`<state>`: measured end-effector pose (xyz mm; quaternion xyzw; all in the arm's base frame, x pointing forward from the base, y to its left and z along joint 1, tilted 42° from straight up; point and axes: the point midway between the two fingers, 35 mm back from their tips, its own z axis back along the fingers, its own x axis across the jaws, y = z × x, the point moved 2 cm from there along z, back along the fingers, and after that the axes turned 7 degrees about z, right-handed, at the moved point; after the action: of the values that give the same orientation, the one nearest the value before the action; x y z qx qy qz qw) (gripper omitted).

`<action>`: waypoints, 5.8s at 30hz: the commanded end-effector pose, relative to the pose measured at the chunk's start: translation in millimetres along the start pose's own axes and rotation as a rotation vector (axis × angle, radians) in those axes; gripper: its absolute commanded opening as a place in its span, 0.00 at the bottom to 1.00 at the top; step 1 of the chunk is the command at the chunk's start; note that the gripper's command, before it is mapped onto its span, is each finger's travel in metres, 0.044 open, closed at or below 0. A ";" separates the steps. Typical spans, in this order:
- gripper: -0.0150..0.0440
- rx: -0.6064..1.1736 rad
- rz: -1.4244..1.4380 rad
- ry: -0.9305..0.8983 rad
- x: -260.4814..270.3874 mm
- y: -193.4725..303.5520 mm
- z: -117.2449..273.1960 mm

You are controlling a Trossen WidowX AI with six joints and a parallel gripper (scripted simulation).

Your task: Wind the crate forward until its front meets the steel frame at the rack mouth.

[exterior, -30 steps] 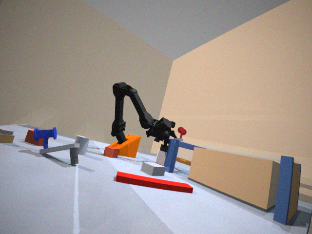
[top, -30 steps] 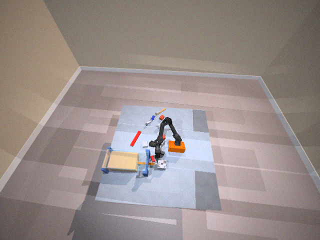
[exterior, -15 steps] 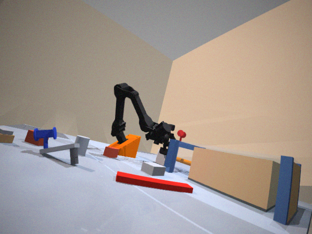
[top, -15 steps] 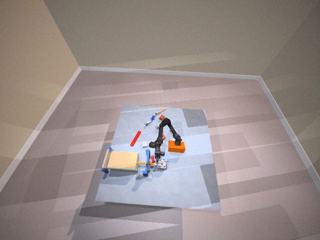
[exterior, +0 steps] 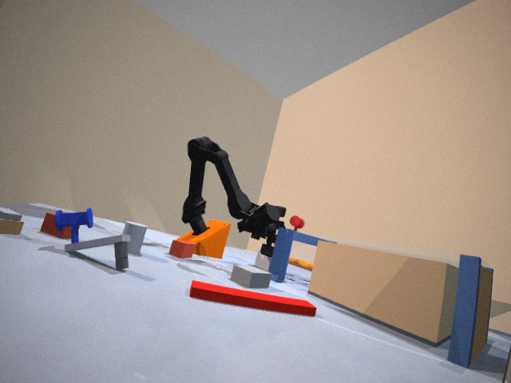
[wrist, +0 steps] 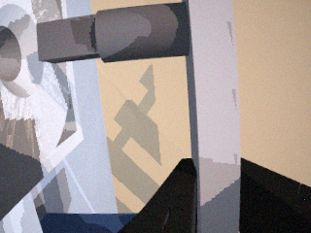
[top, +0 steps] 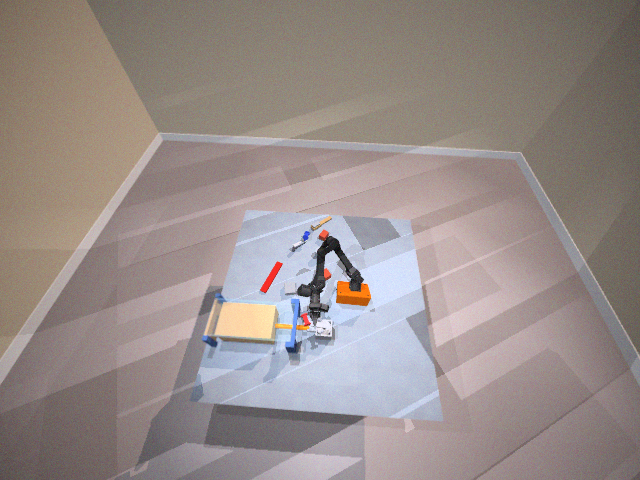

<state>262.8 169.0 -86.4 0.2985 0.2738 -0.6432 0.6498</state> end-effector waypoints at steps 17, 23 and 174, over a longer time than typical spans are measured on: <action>0.25 0.006 0.007 0.012 5.4 -0.6 7.9; 0.25 0.010 0.007 0.011 8.3 -1.5 8.3; 0.66 0.018 0.000 -0.002 11.4 -2.8 6.9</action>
<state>259.9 155.8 -91.1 0.3029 0.2657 -0.6455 0.6488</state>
